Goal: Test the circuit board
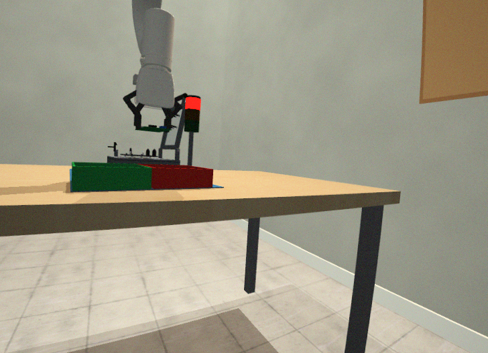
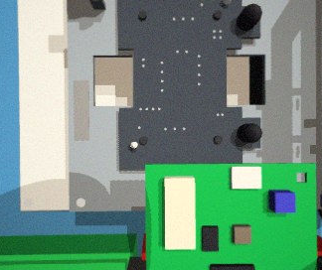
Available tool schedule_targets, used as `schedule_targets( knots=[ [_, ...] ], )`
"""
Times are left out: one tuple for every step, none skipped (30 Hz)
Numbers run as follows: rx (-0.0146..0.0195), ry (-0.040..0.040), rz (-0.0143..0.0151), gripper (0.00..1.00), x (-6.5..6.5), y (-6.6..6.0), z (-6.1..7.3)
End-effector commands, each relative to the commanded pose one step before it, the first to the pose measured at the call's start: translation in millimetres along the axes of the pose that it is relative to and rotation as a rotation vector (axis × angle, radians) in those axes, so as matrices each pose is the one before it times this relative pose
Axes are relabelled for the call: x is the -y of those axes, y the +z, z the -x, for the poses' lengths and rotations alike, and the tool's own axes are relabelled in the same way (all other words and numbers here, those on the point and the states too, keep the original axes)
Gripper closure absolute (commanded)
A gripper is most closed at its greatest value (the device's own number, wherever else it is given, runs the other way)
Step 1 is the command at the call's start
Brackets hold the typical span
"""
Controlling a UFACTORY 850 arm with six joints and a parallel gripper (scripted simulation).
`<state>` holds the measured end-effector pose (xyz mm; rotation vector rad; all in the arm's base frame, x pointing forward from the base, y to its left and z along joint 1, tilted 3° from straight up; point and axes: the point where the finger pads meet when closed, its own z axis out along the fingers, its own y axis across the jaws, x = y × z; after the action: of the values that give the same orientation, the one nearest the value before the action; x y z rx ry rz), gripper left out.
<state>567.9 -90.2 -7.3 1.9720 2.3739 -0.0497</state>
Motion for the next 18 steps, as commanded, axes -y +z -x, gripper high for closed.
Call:
schedule_targets(
  knots=[
    [-0.00798, -0.00168, 0.00006, 0.21, -8.34, 10.01, 32.79],
    [0.0, 0.0, 0.0, 0.21, 0.0, 0.0, 0.0],
    [0.0, 0.0, 0.0, 0.21, -1.21, 2.11, 7.29],
    [0.0, 0.0, 0.0, 0.21, -1.18, 2.05, 7.1],
    [0.0, 0.0, 0.0, 0.21, -1.12, 1.95, 6.74],
    [0.0, 0.0, 0.0, 0.21, -1.05, 1.83, 6.34],
    [0.0, 0.0, 0.0, 0.21, -0.99, 1.71, 5.92],
    [0.0, 0.0, 0.0, 0.21, -0.92, 1.59, 5.51],
    [0.0, 0.0, 0.0, 0.21, -0.85, 1.47, 5.09],
    [0.0, 0.0, 0.0, 0.21, -0.78, 1.35, 4.67],
    [0.0, 0.0, 0.0, 0.21, -0.71, 1.23, 4.24],
    [0.0, 0.0, 0.0, 0.21, -0.64, 1.11, 3.82],
    [0.0, 0.0, 0.0, 0.21, -0.56, 0.99, 3.41],
    [0.0, 0.0, 0.0, 0.21, -0.5, 0.86, 2.99],
    [0.0, 0.0, 0.0, 0.21, -0.43, 0.75, 2.6],
    [0.0, 0.0, 0.0, 0.21, -0.37, 0.64, 2.21],
    [0.0, 0.0, 0.0, 0.21, -0.3, 0.54, 1.85],
    [0.0, 0.0, 0.0, 0.21, 0.0, 0.0, 0.0]
  ],
)
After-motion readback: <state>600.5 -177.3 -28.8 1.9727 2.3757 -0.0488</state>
